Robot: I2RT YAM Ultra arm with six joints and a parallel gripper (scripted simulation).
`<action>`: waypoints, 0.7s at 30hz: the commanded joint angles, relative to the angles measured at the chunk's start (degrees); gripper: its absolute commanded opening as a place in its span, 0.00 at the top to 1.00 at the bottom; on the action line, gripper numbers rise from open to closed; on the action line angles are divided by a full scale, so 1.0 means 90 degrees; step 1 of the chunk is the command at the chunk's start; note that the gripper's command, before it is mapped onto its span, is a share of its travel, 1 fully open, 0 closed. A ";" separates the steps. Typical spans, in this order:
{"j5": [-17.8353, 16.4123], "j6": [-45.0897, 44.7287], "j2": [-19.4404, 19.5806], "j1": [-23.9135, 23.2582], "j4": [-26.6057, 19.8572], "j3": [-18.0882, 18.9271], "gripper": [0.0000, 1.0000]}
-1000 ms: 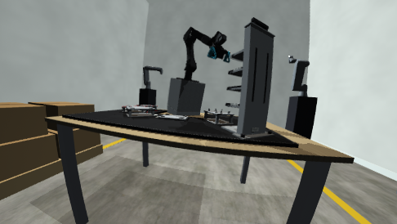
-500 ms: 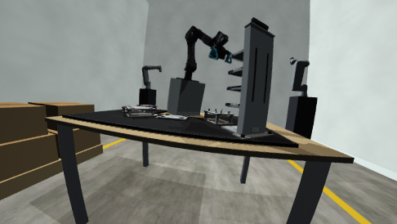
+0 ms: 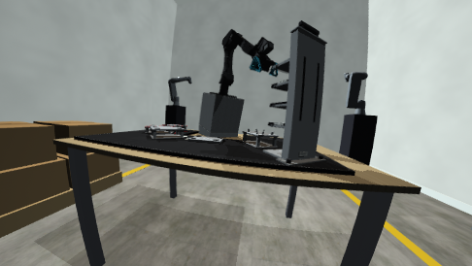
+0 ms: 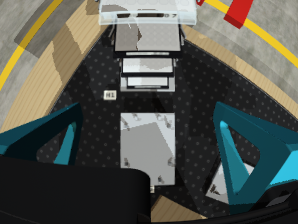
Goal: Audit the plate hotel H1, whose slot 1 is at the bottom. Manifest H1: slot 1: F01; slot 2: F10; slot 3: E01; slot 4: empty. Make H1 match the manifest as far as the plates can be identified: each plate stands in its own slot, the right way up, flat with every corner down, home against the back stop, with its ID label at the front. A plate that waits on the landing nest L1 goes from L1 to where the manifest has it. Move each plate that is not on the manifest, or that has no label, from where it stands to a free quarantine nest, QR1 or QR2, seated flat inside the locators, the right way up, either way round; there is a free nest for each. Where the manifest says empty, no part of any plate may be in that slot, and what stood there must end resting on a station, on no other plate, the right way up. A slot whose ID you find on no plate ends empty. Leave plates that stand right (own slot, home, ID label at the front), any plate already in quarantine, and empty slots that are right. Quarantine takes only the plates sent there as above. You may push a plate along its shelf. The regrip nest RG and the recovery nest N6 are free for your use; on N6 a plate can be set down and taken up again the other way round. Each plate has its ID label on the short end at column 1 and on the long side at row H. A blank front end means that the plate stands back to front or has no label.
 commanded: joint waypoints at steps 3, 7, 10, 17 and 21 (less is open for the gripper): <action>-0.0030 -0.0048 0.0136 -0.0057 0.0205 0.0162 0.00; -0.0064 -0.0072 0.0310 -0.0098 0.0300 0.0248 0.00; -0.0089 -0.0090 0.0440 -0.0128 0.0368 0.0315 0.00; -0.0116 -0.0110 0.0589 -0.0161 0.0442 0.0394 0.00; -0.0115 -0.0110 0.0587 -0.0161 0.0441 0.0394 0.00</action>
